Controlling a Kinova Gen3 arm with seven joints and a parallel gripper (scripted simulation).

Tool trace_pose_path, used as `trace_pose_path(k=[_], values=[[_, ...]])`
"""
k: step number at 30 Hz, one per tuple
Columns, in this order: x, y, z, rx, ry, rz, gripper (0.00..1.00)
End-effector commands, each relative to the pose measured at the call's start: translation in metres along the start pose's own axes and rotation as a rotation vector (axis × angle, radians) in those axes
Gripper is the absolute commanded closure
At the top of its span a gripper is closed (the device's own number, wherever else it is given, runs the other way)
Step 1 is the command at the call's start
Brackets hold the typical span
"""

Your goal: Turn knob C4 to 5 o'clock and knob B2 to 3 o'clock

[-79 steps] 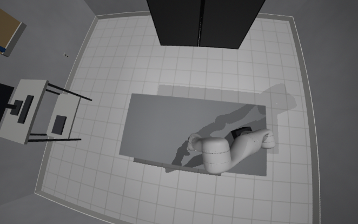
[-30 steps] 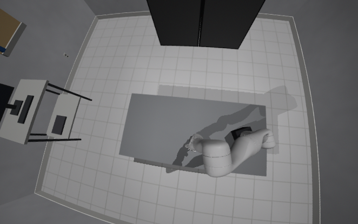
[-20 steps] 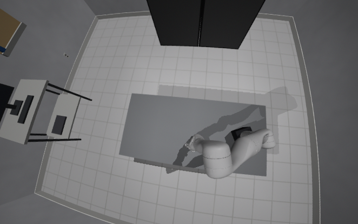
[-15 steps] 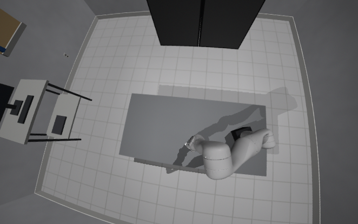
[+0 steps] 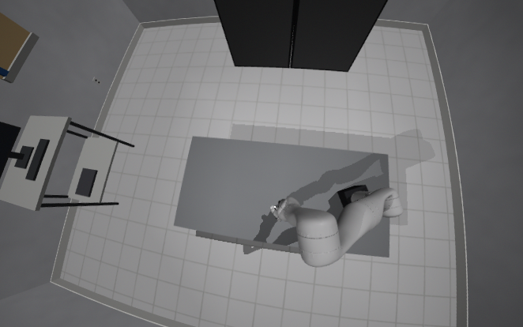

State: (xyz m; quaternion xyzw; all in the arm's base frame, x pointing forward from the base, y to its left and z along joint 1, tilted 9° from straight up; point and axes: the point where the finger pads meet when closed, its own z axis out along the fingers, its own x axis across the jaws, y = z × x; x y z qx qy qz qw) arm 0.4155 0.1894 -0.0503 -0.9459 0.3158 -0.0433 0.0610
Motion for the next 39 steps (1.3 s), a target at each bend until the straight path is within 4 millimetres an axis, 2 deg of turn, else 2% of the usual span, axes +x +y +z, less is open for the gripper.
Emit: trace_pose_path(k=[1, 23, 39], values=[[-0.0005, -0.0008, -0.0006, 0.0, 0.002, 0.034, 0.7], [-0.0005, -0.0008, -0.0006, 0.0, 0.002, 0.379, 0.7], [-0.0005, -0.0008, -0.0006, 0.0, 0.002, 0.555, 0.7]])
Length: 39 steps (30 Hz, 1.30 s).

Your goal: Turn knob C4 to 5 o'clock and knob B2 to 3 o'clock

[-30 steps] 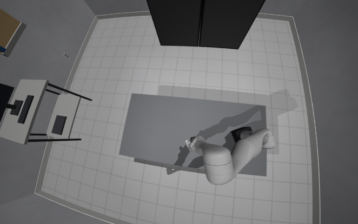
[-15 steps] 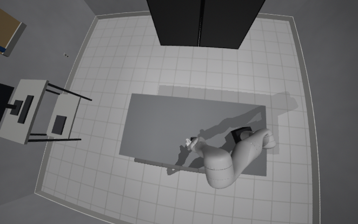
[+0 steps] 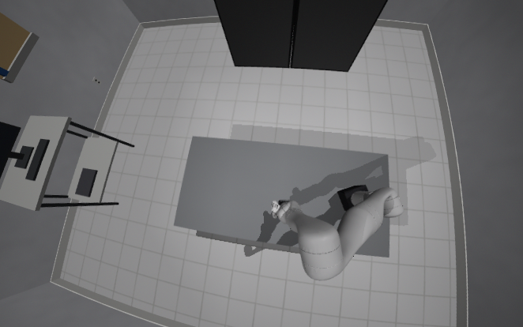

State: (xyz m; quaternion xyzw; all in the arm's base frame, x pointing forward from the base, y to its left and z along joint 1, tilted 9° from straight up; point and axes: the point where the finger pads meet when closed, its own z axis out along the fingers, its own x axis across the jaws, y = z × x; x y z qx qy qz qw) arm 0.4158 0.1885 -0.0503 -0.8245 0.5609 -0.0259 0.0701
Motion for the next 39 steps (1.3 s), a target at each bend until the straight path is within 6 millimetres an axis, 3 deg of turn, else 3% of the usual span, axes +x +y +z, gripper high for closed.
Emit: trace_pose_path(k=[1, 39], values=[[-0.0018, -0.0005, -0.0005, 0.001, 0.0, 0.015, 0.7], [-0.0018, -0.0005, -0.0005, 0.001, 0.0, 0.164, 0.7]])
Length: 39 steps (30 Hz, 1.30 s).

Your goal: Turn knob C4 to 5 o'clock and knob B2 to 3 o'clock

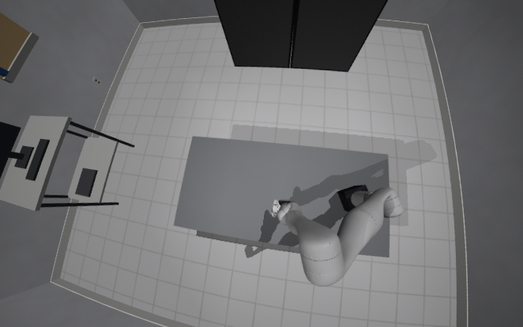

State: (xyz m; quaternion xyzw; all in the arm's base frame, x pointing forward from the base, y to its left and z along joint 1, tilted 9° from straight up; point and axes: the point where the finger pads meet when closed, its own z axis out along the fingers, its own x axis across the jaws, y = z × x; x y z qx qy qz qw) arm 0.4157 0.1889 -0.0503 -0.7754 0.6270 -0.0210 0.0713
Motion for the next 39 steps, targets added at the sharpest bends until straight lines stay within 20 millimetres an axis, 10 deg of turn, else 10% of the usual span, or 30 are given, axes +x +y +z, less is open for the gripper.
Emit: trace_pose_path(k=[1, 39], values=[[-0.0015, -0.0002, -0.0006, 0.001, -0.002, -0.001, 0.7], [-0.0015, -0.0002, -0.0006, 0.001, -0.002, 0.0, 0.54]])
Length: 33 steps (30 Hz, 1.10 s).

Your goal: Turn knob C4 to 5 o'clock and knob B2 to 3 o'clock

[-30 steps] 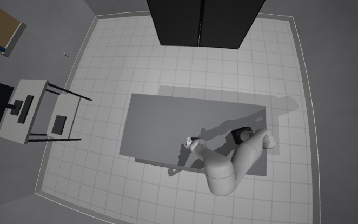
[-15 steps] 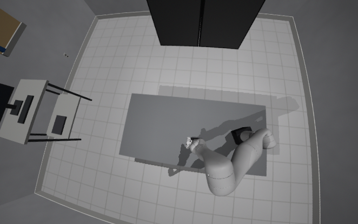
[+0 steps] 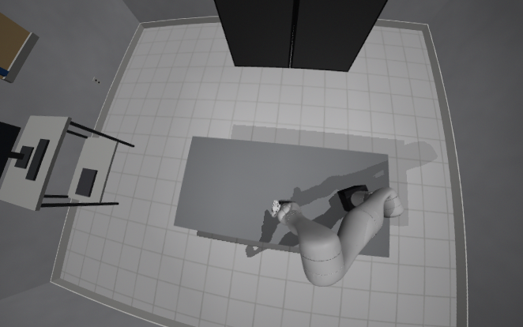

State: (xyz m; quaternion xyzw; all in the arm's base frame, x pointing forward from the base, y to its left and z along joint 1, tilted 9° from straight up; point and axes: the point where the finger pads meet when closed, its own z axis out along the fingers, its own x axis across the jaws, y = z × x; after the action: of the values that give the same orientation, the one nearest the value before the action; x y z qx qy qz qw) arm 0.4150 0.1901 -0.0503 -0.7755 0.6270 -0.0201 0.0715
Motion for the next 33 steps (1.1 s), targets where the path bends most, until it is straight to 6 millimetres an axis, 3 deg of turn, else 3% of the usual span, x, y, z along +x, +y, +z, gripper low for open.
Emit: trace_pose_path(k=[1, 10, 20, 33], values=[[0.0, -0.001, -0.001, 0.002, 0.0, 0.0, 0.54], [0.0, -0.001, -0.011, 0.002, 0.0, 0.0, 0.54], [0.0, -0.001, -0.036, 0.002, -0.001, 0.0, 0.54], [0.0, -0.001, -0.039, 0.001, -0.001, 0.0, 0.54]])
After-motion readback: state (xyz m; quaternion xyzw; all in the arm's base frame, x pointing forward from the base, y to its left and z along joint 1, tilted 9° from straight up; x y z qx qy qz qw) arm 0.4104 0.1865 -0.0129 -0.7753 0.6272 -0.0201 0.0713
